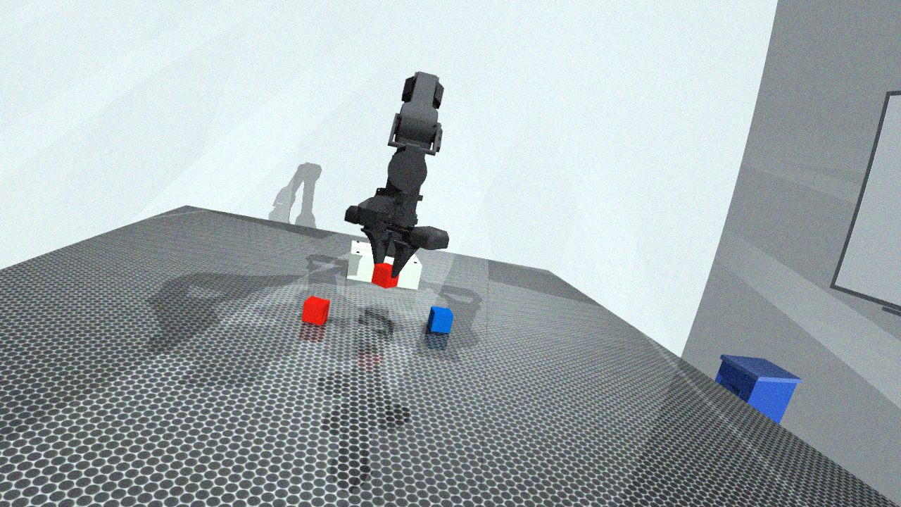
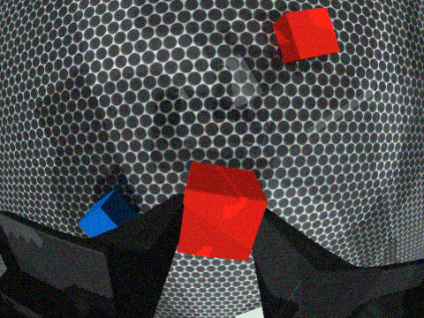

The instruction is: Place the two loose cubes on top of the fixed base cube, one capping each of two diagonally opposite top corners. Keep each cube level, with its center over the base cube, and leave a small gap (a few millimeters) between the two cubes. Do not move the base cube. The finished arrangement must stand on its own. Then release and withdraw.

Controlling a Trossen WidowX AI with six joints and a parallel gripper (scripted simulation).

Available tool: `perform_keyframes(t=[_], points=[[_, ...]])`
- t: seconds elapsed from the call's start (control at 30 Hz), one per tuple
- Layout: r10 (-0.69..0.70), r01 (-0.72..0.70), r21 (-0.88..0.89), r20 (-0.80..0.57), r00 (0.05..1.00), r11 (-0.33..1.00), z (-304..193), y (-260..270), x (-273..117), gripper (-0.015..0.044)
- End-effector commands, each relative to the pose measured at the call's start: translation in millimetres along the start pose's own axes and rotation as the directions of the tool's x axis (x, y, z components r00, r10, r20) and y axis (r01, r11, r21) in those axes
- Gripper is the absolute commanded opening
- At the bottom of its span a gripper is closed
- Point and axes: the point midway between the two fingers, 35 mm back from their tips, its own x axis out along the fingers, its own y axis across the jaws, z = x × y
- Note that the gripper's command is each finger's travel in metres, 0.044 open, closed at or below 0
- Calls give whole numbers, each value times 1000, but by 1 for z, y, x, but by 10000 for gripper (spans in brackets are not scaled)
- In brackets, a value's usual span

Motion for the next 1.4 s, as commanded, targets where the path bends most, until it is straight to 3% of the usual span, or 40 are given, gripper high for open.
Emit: perform_keyframes(t=[0.0,0.37,1.37], points=[[9,-9,-2,10,1000,1000,1,1,-18,105],[9,-9,-2,10,1000,1000,-3,-1,-42,105],[16,-16,38,2,1000,999,-62,66,-13,105]])
